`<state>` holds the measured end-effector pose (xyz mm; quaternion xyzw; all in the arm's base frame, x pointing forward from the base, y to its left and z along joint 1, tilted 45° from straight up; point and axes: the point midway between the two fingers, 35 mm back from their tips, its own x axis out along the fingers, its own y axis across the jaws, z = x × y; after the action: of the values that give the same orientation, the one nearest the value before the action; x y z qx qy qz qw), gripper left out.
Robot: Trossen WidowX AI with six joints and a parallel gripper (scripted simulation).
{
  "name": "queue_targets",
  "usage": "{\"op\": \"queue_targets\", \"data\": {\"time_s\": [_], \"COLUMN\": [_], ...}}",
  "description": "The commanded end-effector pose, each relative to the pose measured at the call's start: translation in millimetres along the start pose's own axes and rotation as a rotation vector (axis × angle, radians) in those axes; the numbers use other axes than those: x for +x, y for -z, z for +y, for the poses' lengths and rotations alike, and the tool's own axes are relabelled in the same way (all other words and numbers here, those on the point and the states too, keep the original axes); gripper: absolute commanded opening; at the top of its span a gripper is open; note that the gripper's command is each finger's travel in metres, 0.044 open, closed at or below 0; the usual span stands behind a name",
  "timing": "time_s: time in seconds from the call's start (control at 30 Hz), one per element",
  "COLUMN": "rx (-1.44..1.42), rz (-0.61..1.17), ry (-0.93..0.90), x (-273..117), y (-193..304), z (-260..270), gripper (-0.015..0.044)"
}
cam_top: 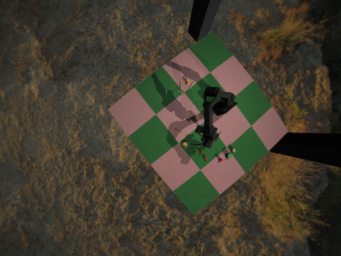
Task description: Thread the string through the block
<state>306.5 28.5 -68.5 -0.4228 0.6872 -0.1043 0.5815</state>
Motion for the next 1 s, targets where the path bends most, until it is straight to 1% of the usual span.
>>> {"op": "queue_targets", "data": {"time_s": [0.0, 0.67, 0.97], "rx": [0.829, 1.849, 1.878], "rz": [0.000, 0.000, 0.000], "ry": [0.000, 0.000, 0.000], "x": [-6.3, -11.3, -11.4], "y": [-0.6, -1.2, -1.2], "z": [0.1, 0.9, 0.9], "gripper": [0.0440, 0.0440, 0.0440]}}
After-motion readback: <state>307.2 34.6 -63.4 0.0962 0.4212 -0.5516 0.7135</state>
